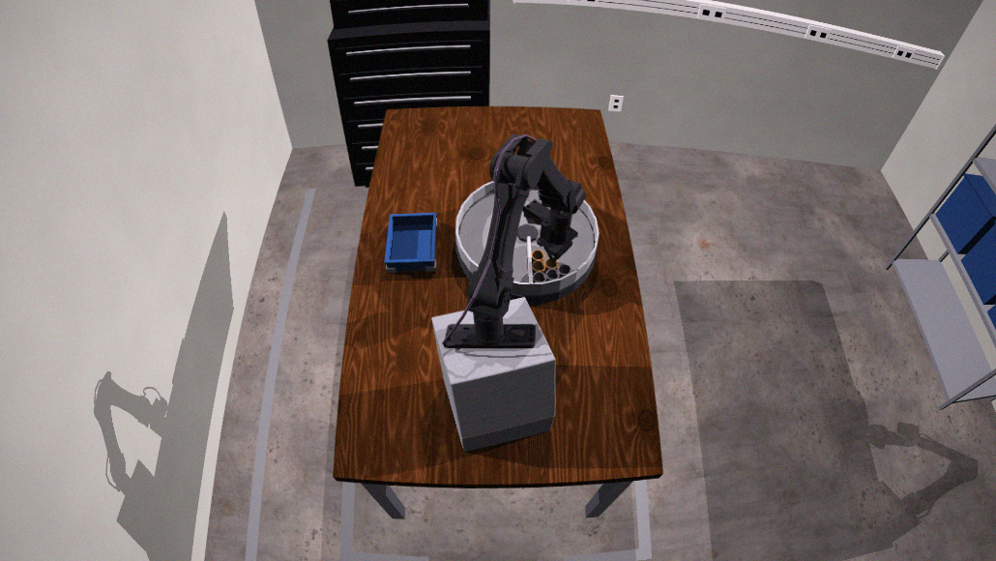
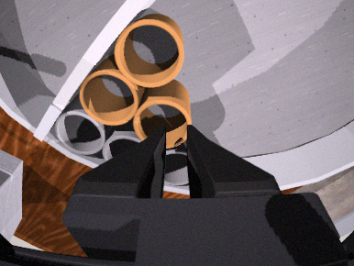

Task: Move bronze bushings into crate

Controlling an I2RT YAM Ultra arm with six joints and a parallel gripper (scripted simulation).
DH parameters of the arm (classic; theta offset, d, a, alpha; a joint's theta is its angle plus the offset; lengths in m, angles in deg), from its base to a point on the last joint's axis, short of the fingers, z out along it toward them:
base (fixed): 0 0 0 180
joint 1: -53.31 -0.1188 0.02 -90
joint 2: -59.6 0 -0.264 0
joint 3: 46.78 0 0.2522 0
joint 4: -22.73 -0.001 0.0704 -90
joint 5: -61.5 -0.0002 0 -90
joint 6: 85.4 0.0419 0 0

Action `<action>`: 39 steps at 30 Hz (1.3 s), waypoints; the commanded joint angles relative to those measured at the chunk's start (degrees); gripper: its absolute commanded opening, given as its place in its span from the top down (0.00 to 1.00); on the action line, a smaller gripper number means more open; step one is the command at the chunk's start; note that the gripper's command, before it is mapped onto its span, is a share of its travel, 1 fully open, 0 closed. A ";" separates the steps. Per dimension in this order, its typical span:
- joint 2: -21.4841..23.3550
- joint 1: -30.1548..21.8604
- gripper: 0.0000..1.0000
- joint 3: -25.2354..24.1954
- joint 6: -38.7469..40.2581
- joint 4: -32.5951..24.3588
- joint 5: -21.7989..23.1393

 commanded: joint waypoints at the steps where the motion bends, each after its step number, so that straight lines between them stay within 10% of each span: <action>1: 1.89 0.61 0.85 0.40 0.75 1.44 0.17; 39: 0.18 1.02 0.85 1.52 0.18 0.74 0.33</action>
